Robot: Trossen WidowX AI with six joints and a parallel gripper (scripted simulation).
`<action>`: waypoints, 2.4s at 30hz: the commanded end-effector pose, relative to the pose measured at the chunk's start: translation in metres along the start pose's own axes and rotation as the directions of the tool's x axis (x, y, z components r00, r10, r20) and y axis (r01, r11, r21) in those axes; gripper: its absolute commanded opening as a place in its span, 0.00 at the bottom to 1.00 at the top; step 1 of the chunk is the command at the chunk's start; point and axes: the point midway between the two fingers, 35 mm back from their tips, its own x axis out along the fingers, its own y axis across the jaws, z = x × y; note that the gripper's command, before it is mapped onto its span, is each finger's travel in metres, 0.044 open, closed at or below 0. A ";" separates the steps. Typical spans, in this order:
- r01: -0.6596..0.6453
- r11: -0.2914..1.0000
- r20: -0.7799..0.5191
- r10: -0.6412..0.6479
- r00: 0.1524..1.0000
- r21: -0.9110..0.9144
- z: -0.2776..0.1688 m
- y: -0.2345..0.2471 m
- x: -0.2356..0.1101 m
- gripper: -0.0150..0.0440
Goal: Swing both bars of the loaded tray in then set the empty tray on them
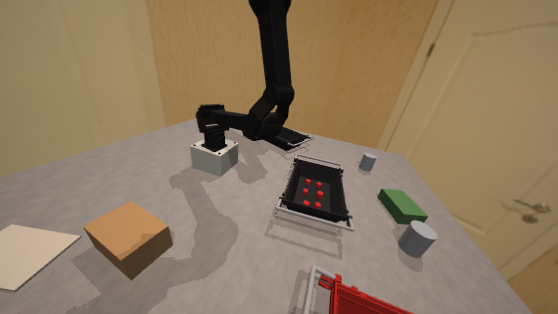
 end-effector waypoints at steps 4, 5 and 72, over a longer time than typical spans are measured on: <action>0.000 1.000 0.000 0.000 1.000 0.000 0.000 0.000 0.000 0.75; 0.000 1.000 0.000 0.000 1.000 0.000 0.000 0.000 0.000 0.71; 0.053 0.282 -0.129 -0.256 -0.958 -0.958 -0.149 -0.104 -0.510 0.39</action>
